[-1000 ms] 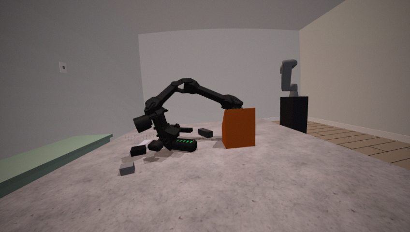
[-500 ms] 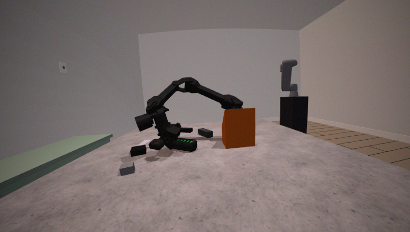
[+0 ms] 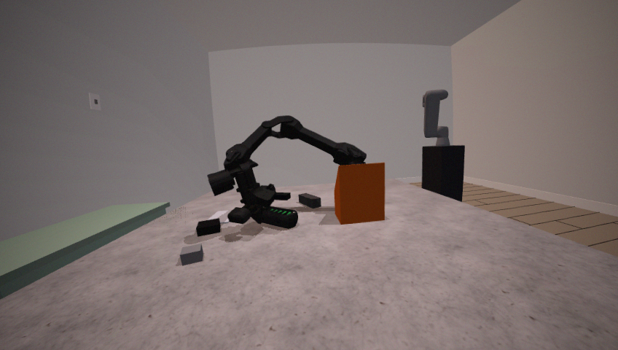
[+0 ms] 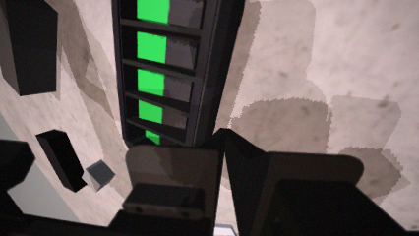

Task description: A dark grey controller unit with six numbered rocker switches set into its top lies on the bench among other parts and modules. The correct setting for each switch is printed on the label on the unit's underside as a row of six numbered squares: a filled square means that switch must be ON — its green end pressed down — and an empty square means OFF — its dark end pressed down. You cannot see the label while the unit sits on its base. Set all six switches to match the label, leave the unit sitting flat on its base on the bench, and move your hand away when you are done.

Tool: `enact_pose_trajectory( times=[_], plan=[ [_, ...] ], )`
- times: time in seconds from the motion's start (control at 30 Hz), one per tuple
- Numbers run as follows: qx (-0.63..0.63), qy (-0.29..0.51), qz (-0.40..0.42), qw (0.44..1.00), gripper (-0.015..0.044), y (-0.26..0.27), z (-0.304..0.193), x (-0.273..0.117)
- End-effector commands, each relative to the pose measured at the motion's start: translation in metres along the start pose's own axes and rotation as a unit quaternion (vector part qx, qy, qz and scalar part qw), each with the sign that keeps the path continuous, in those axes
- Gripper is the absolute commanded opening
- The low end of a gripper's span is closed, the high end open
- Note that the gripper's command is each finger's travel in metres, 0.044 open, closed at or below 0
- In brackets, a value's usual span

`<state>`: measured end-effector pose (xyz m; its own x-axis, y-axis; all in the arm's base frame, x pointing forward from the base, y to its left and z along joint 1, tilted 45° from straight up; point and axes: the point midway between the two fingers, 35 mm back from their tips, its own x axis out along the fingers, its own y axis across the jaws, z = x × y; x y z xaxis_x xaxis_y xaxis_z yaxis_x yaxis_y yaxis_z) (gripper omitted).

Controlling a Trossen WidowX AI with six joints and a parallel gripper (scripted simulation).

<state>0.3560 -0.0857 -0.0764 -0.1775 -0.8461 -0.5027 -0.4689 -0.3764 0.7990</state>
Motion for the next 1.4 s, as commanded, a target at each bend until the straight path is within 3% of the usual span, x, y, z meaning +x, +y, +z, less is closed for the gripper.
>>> enact_pose_trajectory(
  times=[0.0,1.37],
  plan=[
    [-0.004,-0.005,0.007,1.000,0.0000,0.009,0.002,0.006],
    [-0.005,-0.005,0.008,1.000,0.0000,0.038,0.008,0.015]
  ],
)
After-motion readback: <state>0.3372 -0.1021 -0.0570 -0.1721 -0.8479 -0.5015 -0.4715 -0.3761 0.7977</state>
